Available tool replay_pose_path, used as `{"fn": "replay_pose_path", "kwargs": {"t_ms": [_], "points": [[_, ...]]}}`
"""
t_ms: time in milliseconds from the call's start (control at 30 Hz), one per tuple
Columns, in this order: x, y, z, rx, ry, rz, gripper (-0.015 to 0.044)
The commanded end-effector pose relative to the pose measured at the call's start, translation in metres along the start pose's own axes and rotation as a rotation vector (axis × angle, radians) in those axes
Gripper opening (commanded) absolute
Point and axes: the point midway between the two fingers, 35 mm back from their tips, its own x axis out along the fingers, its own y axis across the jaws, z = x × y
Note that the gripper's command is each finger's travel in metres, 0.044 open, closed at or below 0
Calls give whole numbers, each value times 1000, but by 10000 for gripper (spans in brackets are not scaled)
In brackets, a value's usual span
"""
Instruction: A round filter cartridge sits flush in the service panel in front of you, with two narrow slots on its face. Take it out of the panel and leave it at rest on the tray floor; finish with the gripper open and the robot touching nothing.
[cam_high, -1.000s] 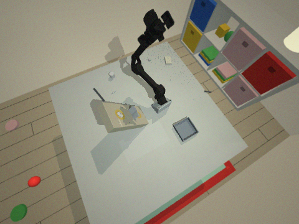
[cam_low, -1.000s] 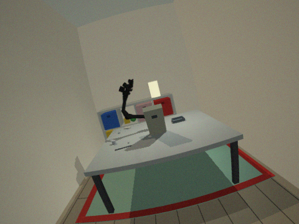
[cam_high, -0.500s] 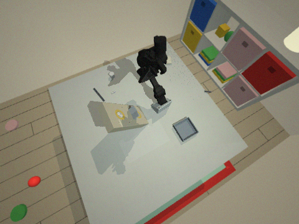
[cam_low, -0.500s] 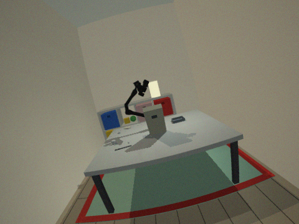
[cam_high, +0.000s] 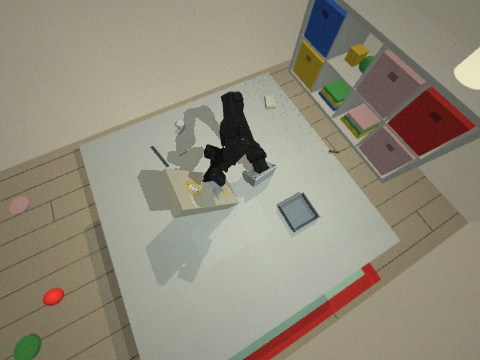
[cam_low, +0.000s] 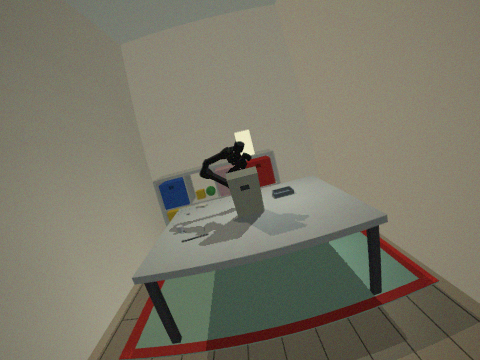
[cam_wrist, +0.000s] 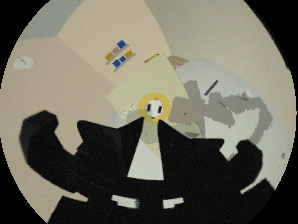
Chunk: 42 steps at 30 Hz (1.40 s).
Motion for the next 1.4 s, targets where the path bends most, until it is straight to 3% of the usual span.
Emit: {"fn": "replay_pose_path", "kwargs": {"t_ms": [0, 1367], "points": [[7, -6, -3, 11, -3, -36, 108], [61, -8, -2, 13, -3, -36, 108]]}}
